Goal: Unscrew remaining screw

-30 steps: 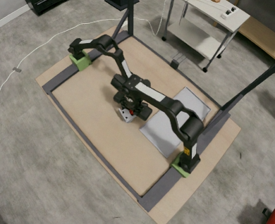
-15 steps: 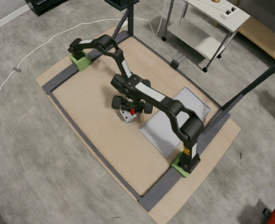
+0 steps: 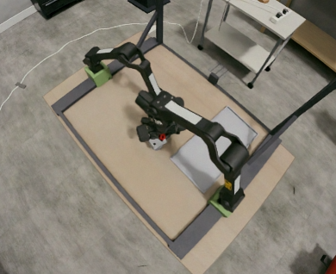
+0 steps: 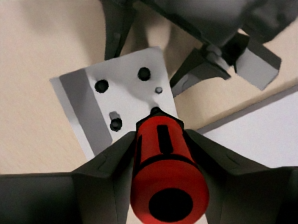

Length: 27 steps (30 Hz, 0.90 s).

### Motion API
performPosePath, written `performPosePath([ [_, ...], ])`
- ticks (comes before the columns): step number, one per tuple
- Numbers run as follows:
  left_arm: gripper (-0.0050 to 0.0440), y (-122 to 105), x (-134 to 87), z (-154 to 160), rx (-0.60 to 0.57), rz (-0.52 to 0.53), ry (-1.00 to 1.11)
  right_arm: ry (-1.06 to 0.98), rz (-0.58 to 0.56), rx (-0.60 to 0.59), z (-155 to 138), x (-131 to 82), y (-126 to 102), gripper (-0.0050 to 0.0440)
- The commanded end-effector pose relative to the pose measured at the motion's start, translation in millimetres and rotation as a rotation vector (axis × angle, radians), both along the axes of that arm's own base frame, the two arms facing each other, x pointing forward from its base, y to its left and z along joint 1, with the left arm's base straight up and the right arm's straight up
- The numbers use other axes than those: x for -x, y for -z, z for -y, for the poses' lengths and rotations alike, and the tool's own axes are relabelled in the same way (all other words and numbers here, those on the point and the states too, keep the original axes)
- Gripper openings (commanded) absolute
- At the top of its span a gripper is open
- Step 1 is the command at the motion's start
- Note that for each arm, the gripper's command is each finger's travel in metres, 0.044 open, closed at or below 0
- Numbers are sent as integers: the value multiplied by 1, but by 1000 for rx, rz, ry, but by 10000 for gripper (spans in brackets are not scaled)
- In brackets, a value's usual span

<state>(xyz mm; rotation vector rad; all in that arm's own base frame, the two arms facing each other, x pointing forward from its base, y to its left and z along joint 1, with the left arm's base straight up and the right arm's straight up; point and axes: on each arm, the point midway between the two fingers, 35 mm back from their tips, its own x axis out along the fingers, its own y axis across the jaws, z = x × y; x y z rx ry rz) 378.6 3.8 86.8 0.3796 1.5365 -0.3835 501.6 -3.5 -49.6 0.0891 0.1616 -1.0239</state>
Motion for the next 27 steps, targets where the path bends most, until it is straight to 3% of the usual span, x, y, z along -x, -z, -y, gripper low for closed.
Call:
performPosePath([
  [1,130,-9,0,-1,3,28,-103,3,37,-10,0,-7,-15,245],
  [4,130,-8,0,-1,3,28,-103,3,37,-10,0,-7,-15,245],
  [16,130,-9,0,-1,8,29,-596,3,37,-10,0,-7,-15,245],
  [21,130,-9,0,-1,8,28,-596,3,37,-10,0,-7,-15,245],
  [27,130,-9,0,-1,10,28,-842,3,37,-10,0,-7,-15,245],
])
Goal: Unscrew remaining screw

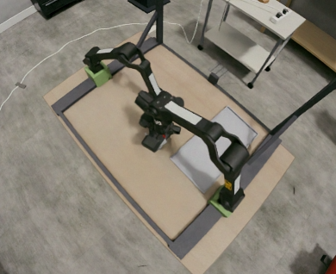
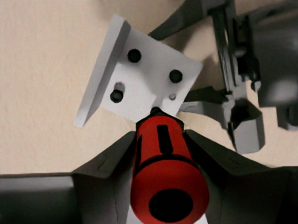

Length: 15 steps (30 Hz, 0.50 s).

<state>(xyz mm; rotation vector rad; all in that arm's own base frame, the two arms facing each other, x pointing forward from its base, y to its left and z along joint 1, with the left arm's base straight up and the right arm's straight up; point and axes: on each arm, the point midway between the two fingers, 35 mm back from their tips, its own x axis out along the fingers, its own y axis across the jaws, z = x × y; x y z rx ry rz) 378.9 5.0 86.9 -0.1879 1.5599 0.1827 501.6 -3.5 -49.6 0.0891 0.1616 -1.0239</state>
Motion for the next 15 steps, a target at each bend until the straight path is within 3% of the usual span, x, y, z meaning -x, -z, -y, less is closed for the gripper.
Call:
performPosePath([
  [1,130,-9,0,0,-1,27,-161,3,37,-10,0,-7,-15,245],
  [6,130,-9,0,0,1,27,-366,3,37,-10,0,-7,-15,245],
  [11,130,-8,0,0,1,26,-366,3,37,-10,0,-7,-15,245],
  [15,130,-8,0,0,3,25,-531,3,37,-10,0,-7,-15,245],
])
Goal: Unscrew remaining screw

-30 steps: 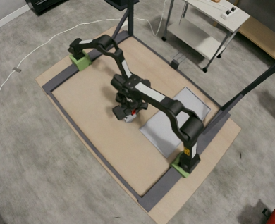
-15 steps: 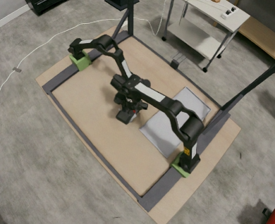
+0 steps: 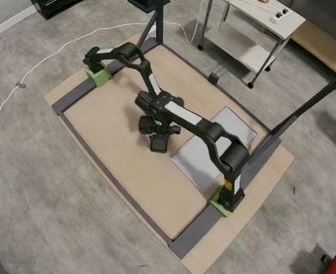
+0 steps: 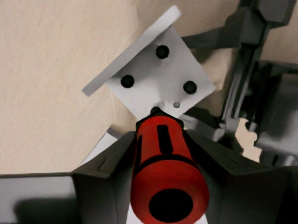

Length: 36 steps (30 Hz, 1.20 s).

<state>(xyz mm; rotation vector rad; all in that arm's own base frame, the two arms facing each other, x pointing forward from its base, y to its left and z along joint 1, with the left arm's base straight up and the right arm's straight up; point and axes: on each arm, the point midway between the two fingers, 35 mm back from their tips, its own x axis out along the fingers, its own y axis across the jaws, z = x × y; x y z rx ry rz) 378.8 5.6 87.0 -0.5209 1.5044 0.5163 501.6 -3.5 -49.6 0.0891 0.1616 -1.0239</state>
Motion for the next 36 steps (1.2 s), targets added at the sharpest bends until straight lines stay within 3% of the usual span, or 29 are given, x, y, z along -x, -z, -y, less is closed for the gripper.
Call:
performPosePath([
  [1,130,-8,0,1,-2,25,-145,3,37,-10,0,-7,-15,245],
  [8,130,-8,0,1,2,24,-433,3,37,-10,0,-7,-15,245],
  [13,130,-8,0,1,3,24,-433,3,37,-10,0,-7,-15,245],
  [25,130,-6,0,1,7,19,-928,3,37,-10,0,-7,-15,245],
  [30,130,-6,0,1,8,19,-928,3,37,-10,0,-7,-15,245],
  [36,130,-6,1,1,8,15,-1175,3,37,-10,0,-7,-15,245],
])
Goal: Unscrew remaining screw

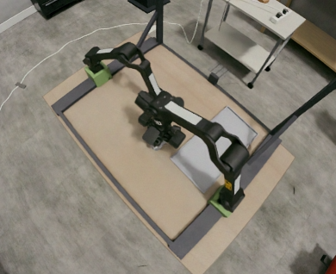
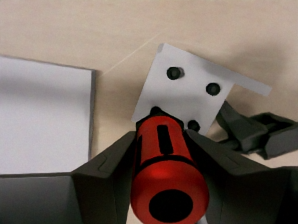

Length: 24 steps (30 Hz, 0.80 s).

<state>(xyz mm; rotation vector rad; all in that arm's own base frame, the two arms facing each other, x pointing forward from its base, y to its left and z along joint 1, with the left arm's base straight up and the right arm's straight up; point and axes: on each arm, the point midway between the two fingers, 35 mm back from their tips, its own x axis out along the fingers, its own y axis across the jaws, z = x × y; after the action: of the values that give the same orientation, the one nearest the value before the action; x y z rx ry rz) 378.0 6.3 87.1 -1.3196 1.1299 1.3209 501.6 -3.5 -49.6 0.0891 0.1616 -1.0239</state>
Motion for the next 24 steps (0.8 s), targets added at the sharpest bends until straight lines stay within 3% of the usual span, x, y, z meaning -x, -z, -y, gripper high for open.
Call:
performPosePath([
  [1,130,-5,0,2,-1,18,-156,3,37,-10,0,-7,-15,245],
  [6,130,-4,0,2,0,15,-362,3,37,-10,0,-7,-15,245],
  [24,130,-9,-3,2,6,31,-451,3,37,-10,0,-7,-15,245],
])
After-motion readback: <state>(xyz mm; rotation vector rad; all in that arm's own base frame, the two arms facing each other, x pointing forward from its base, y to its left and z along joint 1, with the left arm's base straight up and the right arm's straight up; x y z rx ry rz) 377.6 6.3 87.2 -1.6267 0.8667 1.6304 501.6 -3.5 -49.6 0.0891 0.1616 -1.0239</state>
